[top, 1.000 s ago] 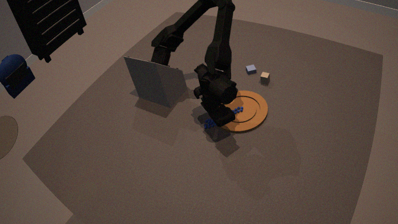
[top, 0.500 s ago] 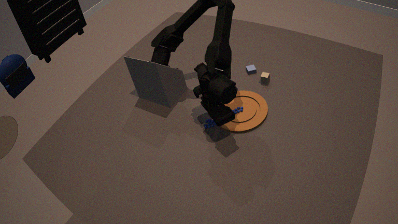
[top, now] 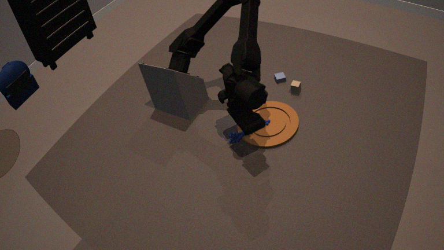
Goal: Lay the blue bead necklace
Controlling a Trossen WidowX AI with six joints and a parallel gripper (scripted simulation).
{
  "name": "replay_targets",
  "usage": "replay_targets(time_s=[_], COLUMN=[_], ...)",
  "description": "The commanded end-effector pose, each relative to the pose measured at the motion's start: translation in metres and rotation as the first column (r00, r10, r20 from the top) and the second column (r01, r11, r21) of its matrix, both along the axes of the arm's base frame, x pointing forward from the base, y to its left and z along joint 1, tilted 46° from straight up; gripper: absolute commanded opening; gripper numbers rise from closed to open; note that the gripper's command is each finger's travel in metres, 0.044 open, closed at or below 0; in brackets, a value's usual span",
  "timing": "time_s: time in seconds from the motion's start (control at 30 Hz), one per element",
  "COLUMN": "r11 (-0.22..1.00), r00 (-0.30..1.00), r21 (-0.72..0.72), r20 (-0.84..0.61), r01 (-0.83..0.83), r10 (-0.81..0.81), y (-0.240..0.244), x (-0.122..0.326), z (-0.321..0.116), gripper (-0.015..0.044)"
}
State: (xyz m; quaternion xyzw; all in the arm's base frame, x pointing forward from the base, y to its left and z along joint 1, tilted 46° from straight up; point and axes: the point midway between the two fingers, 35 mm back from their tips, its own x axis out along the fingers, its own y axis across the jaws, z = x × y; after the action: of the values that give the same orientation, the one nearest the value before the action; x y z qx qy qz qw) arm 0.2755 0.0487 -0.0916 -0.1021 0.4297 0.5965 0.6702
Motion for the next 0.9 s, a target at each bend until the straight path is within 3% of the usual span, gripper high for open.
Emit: replay_targets(time_s=[0.0,0.47,0.87], r11=[1.000,1.000,1.000], r00=[1.000,1.000,1.000], r21=[0.001,0.005,0.006], r20=[0.006,0.007,0.007], r01=[0.002,0.002,0.002], r10=[-0.002,-0.002,-0.002], y=[0.006,0.030,0.040], x=[0.010,0.036,0.036], z=[0.007,0.028,0.019], gripper=[0.0000,0.0000,0.0000])
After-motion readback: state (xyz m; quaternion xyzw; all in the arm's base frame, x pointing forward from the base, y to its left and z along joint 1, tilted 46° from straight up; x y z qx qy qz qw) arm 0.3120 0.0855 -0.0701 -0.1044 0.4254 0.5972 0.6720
